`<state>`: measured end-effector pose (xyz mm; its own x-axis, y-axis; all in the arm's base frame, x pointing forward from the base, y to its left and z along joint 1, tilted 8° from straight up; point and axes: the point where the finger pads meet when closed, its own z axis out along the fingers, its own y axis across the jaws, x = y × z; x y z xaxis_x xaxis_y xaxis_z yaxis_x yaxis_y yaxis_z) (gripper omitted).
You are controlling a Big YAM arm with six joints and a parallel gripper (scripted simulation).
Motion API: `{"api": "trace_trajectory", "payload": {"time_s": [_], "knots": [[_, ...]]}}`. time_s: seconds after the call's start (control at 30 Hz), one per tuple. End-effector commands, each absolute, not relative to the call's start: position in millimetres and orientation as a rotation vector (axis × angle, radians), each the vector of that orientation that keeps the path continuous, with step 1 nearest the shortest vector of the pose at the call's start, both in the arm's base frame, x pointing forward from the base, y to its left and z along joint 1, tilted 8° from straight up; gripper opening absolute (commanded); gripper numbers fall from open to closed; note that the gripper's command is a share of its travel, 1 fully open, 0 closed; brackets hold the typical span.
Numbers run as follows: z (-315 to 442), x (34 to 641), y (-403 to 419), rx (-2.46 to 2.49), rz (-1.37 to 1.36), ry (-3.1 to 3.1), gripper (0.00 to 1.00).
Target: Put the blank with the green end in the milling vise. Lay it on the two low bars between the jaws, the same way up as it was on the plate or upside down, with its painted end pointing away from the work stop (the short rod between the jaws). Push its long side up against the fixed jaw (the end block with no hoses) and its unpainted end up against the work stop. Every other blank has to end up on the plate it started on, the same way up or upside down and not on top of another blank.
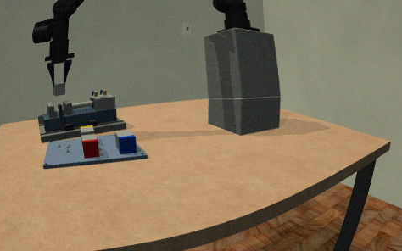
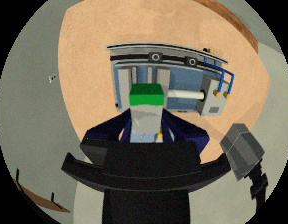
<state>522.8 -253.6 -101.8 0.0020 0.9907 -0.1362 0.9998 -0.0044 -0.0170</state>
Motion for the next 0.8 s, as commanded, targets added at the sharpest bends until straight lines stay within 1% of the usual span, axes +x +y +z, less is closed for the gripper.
{"api": "trace_trajectory", "payload": {"time_s": [0.0,0.77], "knots": [[-92.2,542.1,-263.1,2.164,-0.145,2.117,0.00],[-88.6,547.3,-263.1,2.175,-0.143,2.104,0.00]]}}
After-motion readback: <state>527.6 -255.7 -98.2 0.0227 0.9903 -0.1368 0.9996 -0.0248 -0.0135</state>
